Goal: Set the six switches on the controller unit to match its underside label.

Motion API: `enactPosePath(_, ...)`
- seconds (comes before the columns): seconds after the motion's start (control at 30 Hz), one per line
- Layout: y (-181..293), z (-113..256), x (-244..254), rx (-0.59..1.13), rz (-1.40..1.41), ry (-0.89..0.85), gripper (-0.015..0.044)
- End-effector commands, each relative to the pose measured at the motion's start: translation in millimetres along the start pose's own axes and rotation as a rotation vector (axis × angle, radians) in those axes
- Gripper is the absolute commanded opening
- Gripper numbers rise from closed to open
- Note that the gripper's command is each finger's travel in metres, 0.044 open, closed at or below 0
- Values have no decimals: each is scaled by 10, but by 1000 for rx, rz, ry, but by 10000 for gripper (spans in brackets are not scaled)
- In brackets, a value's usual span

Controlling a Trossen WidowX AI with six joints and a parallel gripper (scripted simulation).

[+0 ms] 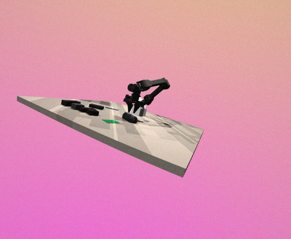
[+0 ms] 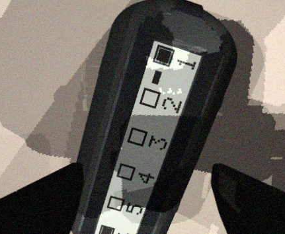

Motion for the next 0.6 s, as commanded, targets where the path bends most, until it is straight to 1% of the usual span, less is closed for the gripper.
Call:
enactPosePath(0.0, 28, 82, -66, -37, 298, -43, 177)
enactPosePath(0.23, 76, 216, -181, -126, 844, -100, 0)
enactPosePath(0.4, 101, 302, -265, -208, 1215, -121, 0)
enactPosePath(0.47, 104, 313, -276, -220, 1264, -122, 0)
enactPosePath(0.57, 104, 313, -276, -220, 1264, -122, 0)
Point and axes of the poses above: the point midway between the two fingers, 35 mm back from their tips, its own z axis back along the fingers, its own x axis across the jaws, y = z × x, the point moved 3 cm from there along z, back along the fingers, and after that the axes turned 8 degrees about z, right-handed, at the moved point
